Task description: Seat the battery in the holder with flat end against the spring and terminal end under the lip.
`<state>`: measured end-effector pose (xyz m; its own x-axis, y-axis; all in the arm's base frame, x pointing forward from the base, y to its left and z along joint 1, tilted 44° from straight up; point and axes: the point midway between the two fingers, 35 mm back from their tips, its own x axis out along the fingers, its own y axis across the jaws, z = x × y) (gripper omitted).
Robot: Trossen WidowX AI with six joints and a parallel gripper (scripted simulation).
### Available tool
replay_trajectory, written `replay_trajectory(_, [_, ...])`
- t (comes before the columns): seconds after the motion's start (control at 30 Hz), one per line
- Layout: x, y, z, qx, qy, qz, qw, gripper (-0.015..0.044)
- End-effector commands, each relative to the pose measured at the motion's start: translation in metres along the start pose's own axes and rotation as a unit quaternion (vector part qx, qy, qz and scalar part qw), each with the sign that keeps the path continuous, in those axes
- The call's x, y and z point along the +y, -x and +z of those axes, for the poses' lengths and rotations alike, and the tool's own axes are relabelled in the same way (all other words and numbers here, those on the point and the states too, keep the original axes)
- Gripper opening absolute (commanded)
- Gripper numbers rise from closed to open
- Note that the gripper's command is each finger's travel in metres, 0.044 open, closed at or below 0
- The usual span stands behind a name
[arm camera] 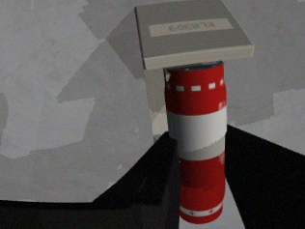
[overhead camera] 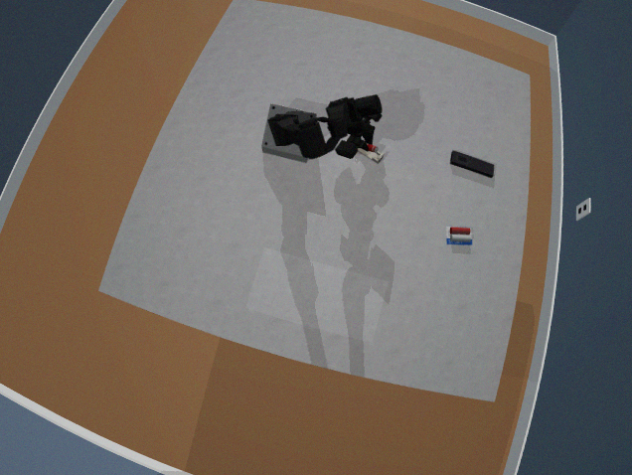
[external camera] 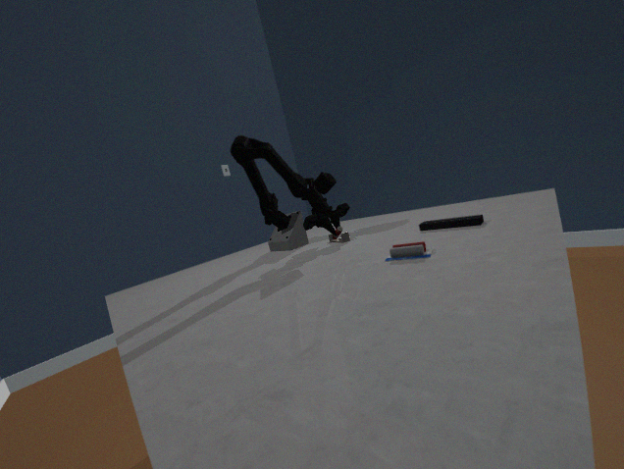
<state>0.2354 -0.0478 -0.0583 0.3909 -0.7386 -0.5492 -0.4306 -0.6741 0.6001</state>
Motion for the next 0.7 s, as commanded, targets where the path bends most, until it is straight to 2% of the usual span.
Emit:
replay_trajectory(0.0, [0.001, 0.0008, 0.0053, -0.005, 0.006, -0.001, 1.0, 0.0065])
replay_trajectory(0.67, [-0.0045, -0.0077, 0.001, -0.06, -0.01, -0.005, 0.998, 0.0065])
